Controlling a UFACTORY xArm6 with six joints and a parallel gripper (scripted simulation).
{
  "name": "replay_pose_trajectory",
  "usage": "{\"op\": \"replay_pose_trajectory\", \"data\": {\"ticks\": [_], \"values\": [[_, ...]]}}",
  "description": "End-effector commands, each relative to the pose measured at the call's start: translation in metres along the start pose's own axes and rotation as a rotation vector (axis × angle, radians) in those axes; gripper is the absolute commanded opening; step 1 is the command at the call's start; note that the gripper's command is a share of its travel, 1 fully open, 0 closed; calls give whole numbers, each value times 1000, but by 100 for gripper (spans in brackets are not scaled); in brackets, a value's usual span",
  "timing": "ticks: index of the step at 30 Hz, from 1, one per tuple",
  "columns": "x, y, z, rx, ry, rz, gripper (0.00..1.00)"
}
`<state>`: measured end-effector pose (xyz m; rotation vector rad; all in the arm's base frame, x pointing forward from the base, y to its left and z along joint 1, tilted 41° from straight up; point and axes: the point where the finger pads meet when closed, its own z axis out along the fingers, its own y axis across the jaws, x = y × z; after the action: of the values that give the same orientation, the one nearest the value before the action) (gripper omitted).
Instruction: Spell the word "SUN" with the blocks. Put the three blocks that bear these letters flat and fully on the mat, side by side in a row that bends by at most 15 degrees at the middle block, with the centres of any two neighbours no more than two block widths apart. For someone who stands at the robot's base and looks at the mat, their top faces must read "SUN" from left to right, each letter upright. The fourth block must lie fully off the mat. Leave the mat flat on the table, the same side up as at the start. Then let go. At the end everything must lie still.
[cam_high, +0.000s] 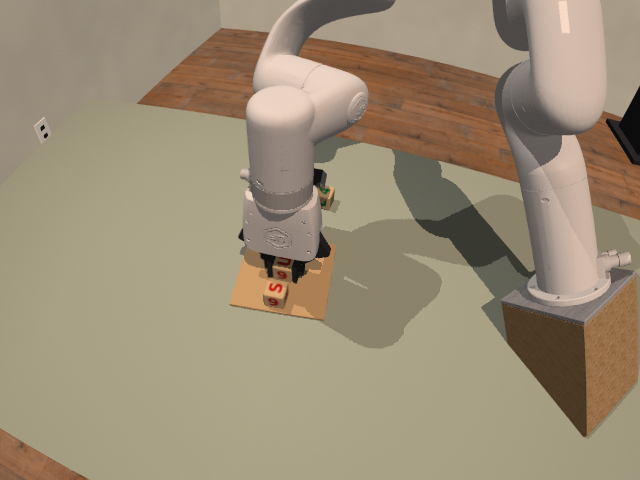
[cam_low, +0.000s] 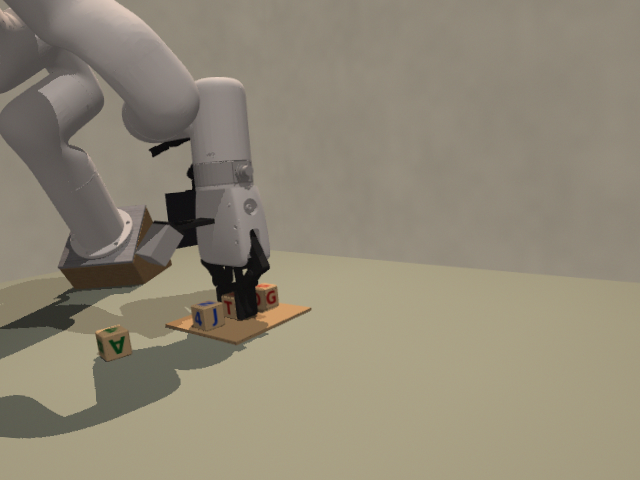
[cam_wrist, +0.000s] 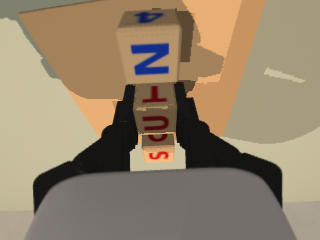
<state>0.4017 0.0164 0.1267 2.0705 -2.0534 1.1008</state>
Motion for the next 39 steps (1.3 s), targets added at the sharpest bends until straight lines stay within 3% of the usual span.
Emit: {"op": "replay_pose_trajectory", "data": {"ticks": [1, 9, 24, 39], "values": [[0, -1, -1, 2, -1, 1, 27], [0, -1, -1, 2, -1, 1, 27], [0, -1, -1, 2, -1, 1, 47], [0, -1, -3, 2, -1, 1, 47]]}}
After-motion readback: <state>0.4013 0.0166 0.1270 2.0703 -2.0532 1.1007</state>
